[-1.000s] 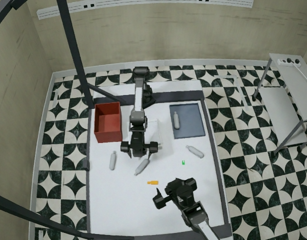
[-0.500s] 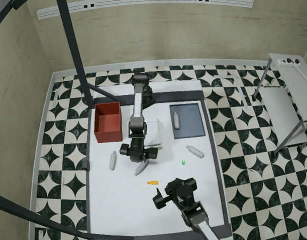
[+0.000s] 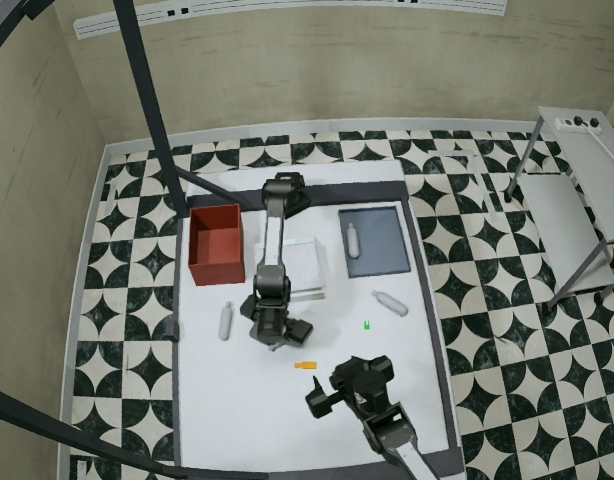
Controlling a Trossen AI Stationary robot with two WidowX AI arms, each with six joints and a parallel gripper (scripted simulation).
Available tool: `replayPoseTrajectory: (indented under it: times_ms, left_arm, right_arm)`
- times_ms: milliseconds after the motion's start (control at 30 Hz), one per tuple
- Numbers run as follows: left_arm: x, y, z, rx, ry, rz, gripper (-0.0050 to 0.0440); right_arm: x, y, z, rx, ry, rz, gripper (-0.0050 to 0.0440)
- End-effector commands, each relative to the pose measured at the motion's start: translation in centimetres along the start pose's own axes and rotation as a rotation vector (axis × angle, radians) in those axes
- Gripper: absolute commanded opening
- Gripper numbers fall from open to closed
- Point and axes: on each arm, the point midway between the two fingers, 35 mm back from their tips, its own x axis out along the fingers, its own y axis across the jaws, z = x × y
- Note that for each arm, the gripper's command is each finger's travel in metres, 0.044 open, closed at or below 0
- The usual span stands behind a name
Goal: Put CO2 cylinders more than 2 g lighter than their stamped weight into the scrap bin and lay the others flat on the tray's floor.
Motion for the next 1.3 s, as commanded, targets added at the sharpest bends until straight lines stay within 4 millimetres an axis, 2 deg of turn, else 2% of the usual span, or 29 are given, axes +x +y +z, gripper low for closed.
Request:
replayPoseTrajectory:
  times_ms: [0,300,333,367,633,667,1267]
  left_arm:
    - [-0.7,0.2,0.8,0.066,0.019,-0.013,0.0252]
    - [-0.5,0.2,0.9,0.096,0.034,-0.023,0.0252]
    - [0.1,0.1,0.7,0.097,0.045,-0.03,0.0252]
    - [-0.7,0.1,0.8,0.093,0.029,-0.021,0.0252]
    - [0.8,0.0,0.5,0.091,0.038,-0.025,0.0252]
    - [1.8,-0.1,0.4,0.091,0.054,-0.034,0.0252]
    - [3.8,-0.1,0.3,0.091,0.054,-0.034,0.0252]
  right_arm:
    - [-0.3,0.0,0.7,-0.001,-0.021,-0.003,0.044]
    - [-0.3,0.0,0.7,-0.001,-0.021,-0.003,0.044]
    - [-0.3,0.0,0.7,-0.001,-0.021,-0.003,0.044]
    - [-0.3,0.0,0.7,-0.001,-0.021,-0.003,0.044]
    - [-0.3,0.0,0.7,-0.001,-0.021,-0.003,0.044]
    - [-0.3,0.0,0.7,-0.001,-0.021,-0.003,0.044]
    - [-0.3,0.0,0.7,-0.001,-0.021,-0.003,0.044]
